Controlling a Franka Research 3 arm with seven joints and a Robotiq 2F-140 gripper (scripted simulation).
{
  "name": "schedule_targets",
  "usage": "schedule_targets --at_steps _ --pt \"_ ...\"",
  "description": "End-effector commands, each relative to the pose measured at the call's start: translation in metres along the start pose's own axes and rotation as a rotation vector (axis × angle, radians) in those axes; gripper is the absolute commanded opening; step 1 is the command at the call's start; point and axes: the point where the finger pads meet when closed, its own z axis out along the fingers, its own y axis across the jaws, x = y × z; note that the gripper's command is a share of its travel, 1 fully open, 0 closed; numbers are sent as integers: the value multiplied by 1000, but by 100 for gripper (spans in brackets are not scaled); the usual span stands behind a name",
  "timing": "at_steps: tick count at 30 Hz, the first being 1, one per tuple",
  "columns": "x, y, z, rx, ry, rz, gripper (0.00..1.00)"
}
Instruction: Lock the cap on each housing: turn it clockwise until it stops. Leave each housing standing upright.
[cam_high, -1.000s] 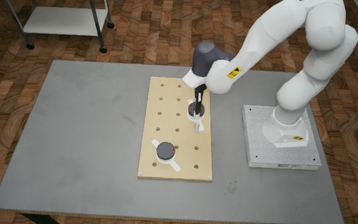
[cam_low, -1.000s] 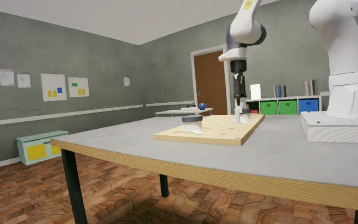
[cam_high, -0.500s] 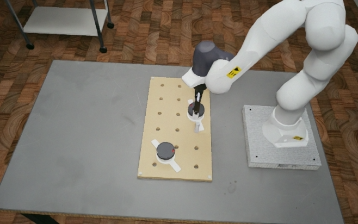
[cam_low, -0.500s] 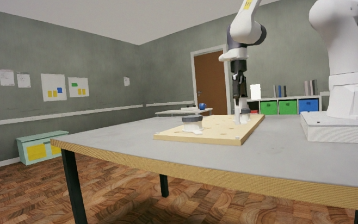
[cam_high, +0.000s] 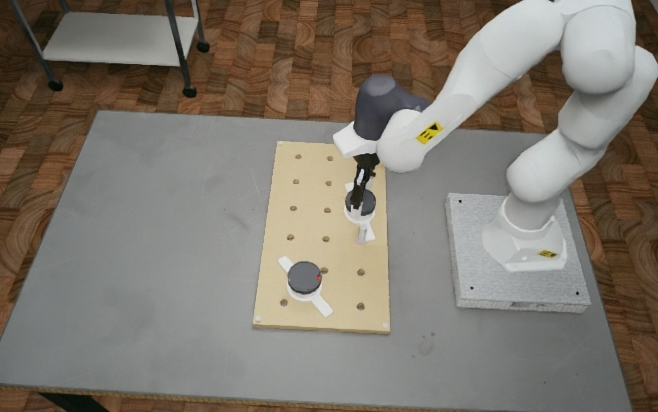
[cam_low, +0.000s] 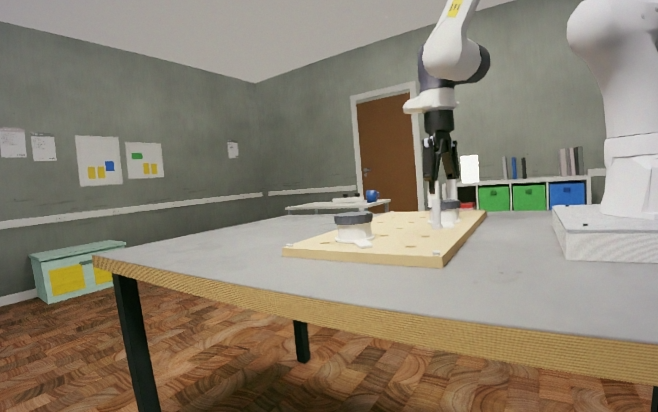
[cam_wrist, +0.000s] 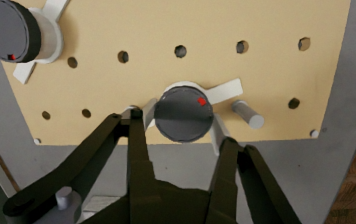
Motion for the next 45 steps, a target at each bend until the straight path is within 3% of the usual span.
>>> schedule_targets --at_steps 1,8,25,38,45 --pt "-1 0 1 -13 -6 91 10" --pt "-1 0 1 -13 -5 132 10" --pt "-1 0 1 -13 -3 457 10" --pt "-1 0 1 -14 -3 501 10" --pt "-1 0 1 -14 -2 629 10"
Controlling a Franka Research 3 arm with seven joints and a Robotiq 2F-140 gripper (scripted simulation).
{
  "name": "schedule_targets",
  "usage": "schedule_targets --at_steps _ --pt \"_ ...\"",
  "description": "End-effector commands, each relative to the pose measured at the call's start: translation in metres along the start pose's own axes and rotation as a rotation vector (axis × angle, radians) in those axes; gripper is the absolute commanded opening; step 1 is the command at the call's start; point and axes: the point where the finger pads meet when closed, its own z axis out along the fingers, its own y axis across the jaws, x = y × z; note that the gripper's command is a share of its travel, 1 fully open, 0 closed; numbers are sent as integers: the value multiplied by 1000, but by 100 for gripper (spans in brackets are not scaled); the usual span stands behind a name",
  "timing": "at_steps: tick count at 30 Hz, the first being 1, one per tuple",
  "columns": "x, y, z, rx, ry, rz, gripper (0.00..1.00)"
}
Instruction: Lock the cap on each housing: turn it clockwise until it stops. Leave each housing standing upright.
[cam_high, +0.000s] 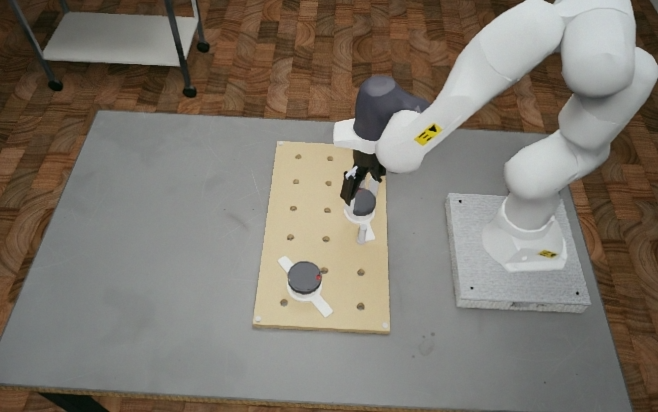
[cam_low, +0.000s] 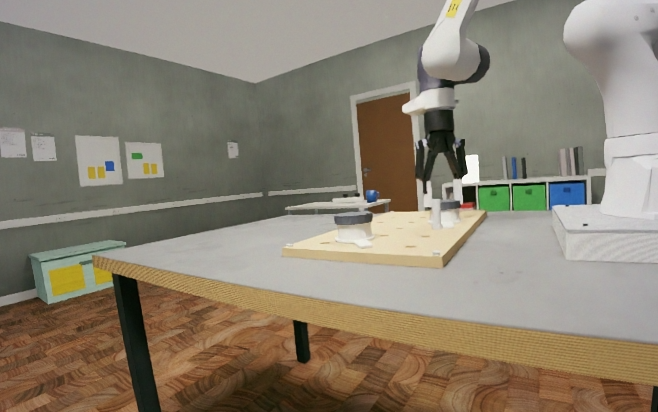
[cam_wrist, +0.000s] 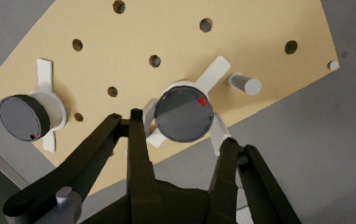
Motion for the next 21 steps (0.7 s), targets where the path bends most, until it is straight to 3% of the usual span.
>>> schedule_targets --at_steps 1,12,21 --pt "-1 0 1 -11 -2 156 10" --pt "-1 0 1 -11 -1 351 10" --pt "-1 0 1 -11 -1 382 10"
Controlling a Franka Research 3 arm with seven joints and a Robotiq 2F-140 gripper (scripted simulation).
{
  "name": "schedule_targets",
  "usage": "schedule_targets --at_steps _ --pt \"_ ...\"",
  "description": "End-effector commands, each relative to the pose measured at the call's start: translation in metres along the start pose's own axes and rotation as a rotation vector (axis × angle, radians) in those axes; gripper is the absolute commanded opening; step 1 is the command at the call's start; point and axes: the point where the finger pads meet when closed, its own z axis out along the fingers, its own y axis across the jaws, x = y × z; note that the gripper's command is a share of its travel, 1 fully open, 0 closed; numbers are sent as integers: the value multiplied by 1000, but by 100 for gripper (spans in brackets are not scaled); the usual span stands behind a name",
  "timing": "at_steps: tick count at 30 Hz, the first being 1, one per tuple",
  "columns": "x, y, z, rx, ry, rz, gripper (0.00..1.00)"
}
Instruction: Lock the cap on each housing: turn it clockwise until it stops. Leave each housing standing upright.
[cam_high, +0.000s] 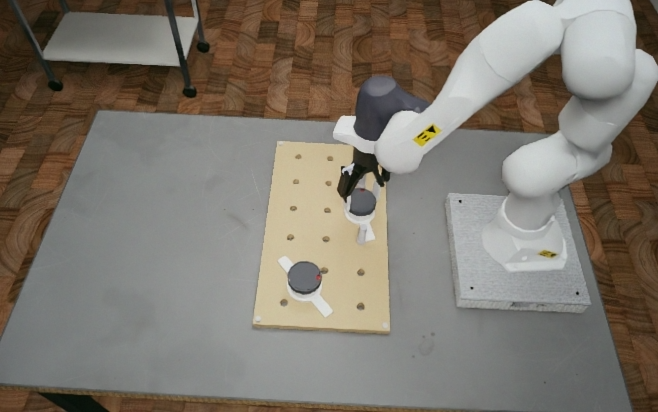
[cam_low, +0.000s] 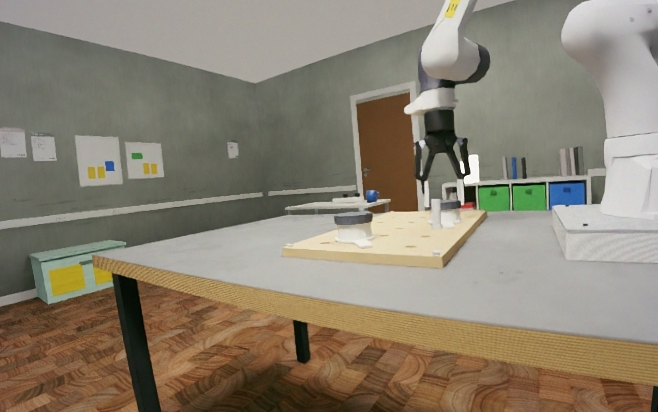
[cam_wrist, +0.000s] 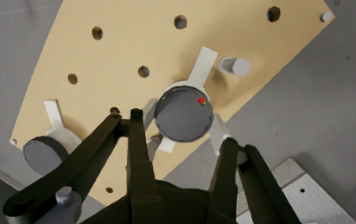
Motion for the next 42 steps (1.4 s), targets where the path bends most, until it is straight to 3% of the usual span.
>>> schedule_targets --at_steps 1,6,18,24,42 --pt "-1 0 0 -13 2 92 10" --pt "-1 0 0 -13 2 123 10" --pt "-1 0 0 -12 4 400 10" --pt "-1 0 0 -12 5 459 10" --pt "-1 0 0 -12 5 475 10"
